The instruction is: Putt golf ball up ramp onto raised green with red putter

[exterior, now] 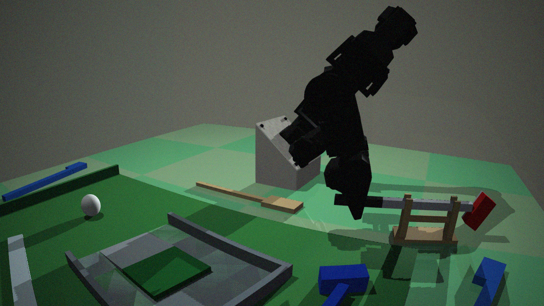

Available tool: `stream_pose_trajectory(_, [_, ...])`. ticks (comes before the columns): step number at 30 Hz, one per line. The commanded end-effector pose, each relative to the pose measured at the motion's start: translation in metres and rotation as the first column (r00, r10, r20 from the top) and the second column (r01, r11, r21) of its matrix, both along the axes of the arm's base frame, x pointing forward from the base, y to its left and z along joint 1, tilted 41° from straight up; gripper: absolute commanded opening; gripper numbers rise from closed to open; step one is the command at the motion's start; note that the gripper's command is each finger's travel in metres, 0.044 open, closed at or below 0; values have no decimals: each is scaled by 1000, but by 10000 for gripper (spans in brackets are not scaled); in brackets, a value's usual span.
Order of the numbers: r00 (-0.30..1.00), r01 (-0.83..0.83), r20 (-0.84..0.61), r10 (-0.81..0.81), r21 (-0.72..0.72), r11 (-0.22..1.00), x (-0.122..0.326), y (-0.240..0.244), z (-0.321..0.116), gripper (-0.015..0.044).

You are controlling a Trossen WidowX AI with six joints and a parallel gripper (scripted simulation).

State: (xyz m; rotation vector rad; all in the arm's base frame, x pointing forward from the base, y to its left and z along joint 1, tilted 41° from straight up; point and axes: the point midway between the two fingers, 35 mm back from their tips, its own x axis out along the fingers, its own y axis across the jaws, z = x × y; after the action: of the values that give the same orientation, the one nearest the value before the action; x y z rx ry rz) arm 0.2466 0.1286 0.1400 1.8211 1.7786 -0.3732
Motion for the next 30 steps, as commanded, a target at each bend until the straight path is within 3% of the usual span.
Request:
stream_pose_trajectory(1, [1000, 3, -11, -3, -3, 1000, -1, 3, -6, 440])
stream_pose_trajectory(14, [1000, 3, -11, -3, -1, 1000, 1, 14, -19, 440])
stream_pose_trajectory(29, [1000, -1, -2, 1, 1, 1000, 2, 13, -15, 46])
stream_pose_trajectory(30, [1000, -1, -2, 1, 1, 1000, 2, 13, -15, 40])
